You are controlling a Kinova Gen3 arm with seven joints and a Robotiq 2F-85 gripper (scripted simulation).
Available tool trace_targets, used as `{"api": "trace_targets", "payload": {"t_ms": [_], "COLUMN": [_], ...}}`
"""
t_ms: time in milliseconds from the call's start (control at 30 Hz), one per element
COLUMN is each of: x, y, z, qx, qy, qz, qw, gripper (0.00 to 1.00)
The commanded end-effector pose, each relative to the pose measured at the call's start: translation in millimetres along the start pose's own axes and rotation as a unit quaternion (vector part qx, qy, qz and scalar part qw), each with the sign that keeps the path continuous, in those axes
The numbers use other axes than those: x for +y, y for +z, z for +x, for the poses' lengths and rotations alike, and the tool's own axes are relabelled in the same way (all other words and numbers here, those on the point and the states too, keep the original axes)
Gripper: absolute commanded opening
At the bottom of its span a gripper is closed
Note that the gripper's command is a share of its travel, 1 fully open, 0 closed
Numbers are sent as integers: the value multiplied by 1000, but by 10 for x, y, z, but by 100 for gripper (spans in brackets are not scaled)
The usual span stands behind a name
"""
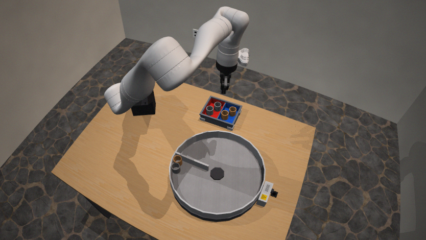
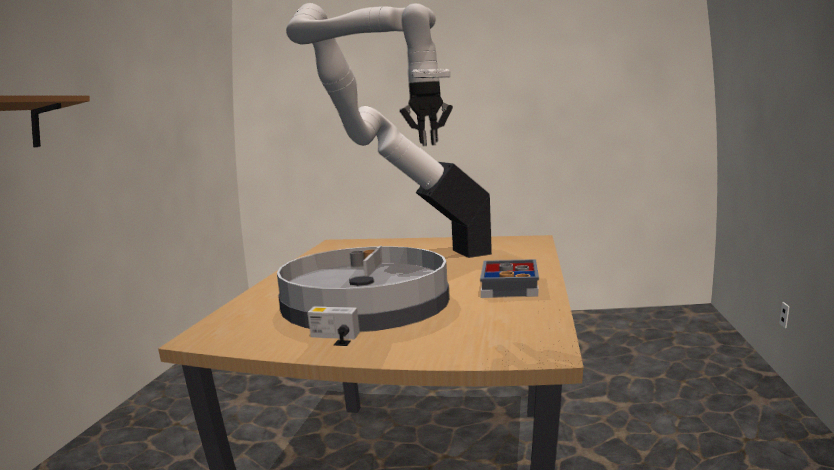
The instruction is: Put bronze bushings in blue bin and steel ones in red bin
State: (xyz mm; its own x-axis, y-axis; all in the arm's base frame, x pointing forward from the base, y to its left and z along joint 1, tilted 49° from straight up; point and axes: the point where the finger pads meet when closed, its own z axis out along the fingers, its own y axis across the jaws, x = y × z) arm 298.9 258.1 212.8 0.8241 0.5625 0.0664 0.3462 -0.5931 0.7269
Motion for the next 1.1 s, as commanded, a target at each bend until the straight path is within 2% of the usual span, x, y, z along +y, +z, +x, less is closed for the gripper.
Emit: {"api": "trace_targets", "payload": {"t_ms": [0, 167, 333, 1067], "x": [-60, -60, -62, -59], "y": [-19, -19, -23, -28], "z": [-21, -21, -20, -24], "qx": [-5, -5, 20, 16], "qy": [-7, -7, -63, -54], "qz": [0, 0, -16, -12], "qw": [1000, 1000, 998, 998], "gripper": [18, 18, 18, 18]}}
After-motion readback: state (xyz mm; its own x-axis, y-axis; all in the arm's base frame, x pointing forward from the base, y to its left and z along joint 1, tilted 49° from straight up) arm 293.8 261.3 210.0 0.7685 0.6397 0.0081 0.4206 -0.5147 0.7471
